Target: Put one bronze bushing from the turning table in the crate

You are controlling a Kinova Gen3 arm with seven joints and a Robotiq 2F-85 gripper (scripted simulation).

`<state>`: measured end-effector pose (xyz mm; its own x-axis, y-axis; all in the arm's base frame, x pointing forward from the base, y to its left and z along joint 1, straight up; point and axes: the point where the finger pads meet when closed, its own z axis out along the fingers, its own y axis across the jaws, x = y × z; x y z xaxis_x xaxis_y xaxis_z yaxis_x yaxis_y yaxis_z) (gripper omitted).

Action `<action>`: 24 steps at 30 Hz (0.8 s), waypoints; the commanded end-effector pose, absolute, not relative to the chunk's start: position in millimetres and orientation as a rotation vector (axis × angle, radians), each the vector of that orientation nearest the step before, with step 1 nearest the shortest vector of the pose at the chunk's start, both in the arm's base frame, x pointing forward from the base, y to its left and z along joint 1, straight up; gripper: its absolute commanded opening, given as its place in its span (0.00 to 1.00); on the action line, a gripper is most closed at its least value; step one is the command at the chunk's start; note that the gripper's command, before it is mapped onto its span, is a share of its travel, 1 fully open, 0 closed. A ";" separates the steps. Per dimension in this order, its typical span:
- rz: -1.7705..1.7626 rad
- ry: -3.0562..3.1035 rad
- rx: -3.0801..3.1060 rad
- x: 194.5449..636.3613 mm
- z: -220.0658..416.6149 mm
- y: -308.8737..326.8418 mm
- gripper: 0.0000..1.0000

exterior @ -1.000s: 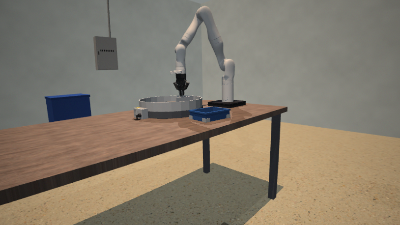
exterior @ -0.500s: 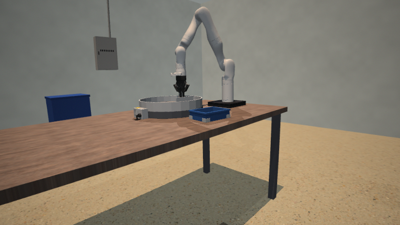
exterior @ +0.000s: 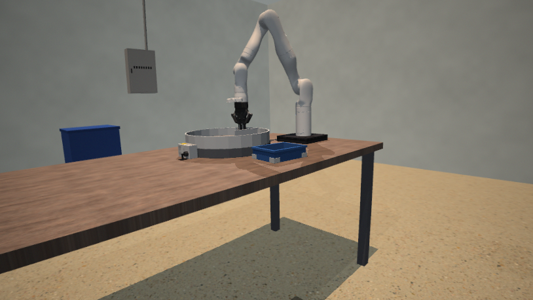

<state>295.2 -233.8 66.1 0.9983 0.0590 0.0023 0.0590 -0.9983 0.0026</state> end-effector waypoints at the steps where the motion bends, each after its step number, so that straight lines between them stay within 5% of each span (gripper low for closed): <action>1: 0.005 0.092 3.137 295.4 66.4 -234.0 0.14; 24: 0.004 0.092 3.137 295.4 56.7 -234.0 0.14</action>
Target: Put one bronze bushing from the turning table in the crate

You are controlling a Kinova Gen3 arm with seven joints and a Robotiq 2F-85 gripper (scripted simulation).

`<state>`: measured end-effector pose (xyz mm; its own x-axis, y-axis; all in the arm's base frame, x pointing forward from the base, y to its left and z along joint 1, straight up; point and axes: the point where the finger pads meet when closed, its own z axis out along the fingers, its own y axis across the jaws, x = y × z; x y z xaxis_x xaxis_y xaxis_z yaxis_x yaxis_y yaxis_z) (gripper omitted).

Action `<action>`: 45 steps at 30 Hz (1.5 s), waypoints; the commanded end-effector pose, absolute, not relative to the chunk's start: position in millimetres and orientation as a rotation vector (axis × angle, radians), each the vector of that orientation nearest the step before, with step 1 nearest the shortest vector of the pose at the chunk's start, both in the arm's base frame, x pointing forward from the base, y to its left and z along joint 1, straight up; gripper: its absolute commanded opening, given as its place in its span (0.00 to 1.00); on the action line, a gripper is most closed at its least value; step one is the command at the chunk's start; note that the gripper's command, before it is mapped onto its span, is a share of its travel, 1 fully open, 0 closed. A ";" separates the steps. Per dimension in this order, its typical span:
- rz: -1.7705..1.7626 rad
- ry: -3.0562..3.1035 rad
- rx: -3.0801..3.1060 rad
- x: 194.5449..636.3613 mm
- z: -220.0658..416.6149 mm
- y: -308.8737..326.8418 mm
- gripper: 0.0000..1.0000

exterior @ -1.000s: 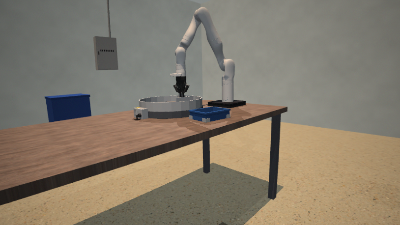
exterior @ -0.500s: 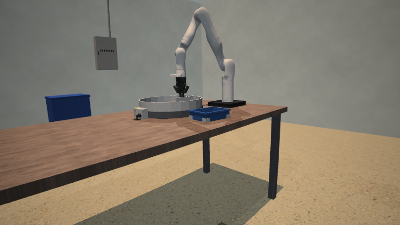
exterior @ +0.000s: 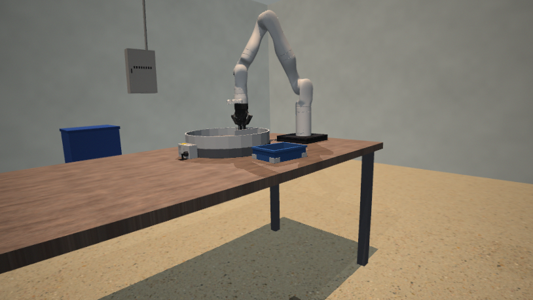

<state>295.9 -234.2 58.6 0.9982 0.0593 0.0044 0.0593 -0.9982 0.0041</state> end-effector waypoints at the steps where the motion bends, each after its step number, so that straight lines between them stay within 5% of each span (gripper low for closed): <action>1: 0.004 0.092 3.137 295.4 55.4 -234.0 0.14; 14: 0.004 0.092 3.137 295.3 54.2 -234.0 0.14; 15: 0.005 0.092 3.137 295.4 54.3 -234.1 0.00; 45: 0.006 0.091 3.136 295.5 54.4 -234.9 0.00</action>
